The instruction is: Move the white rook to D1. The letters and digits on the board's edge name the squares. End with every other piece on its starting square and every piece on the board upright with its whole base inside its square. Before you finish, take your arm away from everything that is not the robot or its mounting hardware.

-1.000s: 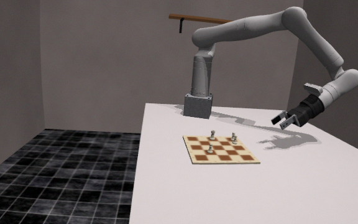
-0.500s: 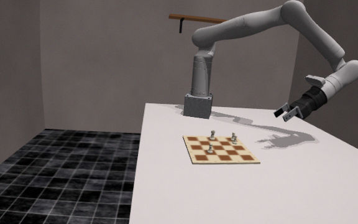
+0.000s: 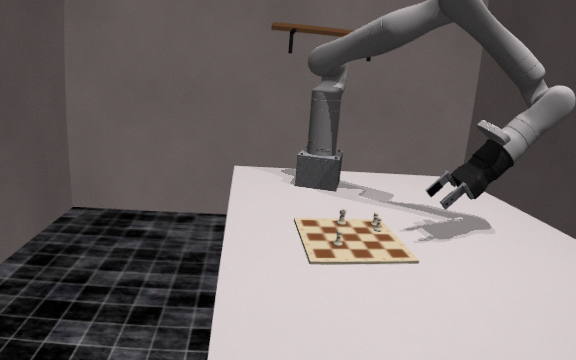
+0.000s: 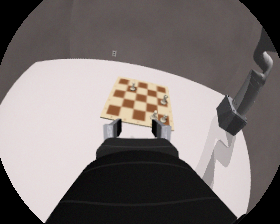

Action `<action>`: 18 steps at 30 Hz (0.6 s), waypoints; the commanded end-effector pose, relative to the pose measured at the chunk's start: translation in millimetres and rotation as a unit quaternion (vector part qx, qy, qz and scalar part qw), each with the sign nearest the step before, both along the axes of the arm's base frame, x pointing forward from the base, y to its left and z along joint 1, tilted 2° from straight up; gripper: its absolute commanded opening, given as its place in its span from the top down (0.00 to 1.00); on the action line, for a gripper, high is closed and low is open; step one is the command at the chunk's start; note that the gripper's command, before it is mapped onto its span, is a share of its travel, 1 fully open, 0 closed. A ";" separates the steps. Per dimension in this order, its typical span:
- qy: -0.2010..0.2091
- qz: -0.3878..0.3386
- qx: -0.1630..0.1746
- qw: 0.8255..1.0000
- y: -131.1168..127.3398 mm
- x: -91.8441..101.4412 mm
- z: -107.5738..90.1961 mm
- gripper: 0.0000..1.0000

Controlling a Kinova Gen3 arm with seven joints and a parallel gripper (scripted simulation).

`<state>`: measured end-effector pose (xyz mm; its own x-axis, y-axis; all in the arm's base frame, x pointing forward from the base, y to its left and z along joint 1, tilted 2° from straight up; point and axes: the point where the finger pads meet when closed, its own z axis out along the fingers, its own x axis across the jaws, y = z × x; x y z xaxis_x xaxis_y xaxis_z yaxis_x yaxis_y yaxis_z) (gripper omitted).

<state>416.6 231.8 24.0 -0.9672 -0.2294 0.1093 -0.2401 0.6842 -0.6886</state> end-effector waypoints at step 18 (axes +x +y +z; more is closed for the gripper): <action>0.133 0.079 0.233 0.960 -135.0 -1.8 19.6 0.00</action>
<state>411.2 129.8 23.6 -0.8448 -0.4825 0.2314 -0.5296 0.8157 -0.2327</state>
